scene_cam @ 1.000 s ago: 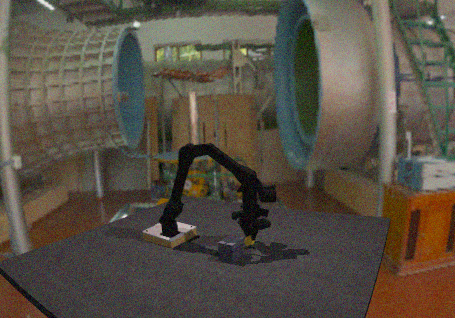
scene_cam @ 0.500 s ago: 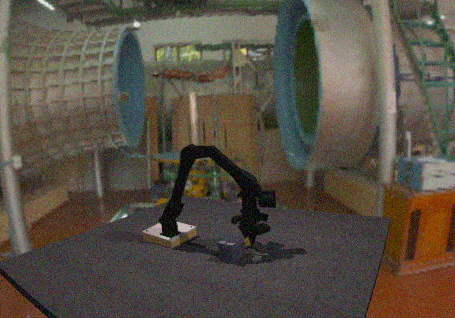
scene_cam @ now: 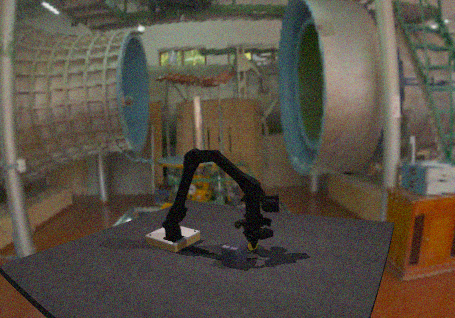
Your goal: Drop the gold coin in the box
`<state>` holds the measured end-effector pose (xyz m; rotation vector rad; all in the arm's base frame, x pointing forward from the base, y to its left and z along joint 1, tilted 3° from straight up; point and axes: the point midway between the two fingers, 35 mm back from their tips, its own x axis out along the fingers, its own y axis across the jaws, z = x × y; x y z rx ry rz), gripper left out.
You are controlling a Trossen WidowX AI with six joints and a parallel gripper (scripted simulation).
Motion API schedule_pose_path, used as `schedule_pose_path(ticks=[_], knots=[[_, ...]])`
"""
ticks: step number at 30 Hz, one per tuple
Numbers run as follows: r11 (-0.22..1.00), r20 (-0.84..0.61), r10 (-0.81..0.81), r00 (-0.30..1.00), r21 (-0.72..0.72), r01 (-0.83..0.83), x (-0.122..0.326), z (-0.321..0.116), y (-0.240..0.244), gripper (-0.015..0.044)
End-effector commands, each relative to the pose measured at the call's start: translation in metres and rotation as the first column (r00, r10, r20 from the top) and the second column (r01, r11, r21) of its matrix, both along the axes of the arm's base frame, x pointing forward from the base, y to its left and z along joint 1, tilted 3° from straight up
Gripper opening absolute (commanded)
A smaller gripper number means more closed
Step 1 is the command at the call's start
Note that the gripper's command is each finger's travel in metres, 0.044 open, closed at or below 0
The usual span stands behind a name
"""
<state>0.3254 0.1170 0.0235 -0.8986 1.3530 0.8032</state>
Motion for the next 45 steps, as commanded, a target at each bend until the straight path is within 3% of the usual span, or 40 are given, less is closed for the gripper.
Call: schedule_pose_path(ticks=[1,37,45], knots=[[1.0,0.002,0.004,1.0,-0.004,-0.004,0.001,0.007,0.0,0.0],[1.0,0.002,0.004,1.0,-0.003,-0.004,-0.006,0.093,0.002,0.0],[0.975,-0.007,0.221,0.975,-0.017,-0.221,-0.009,0.094,-0.001,0.0]])
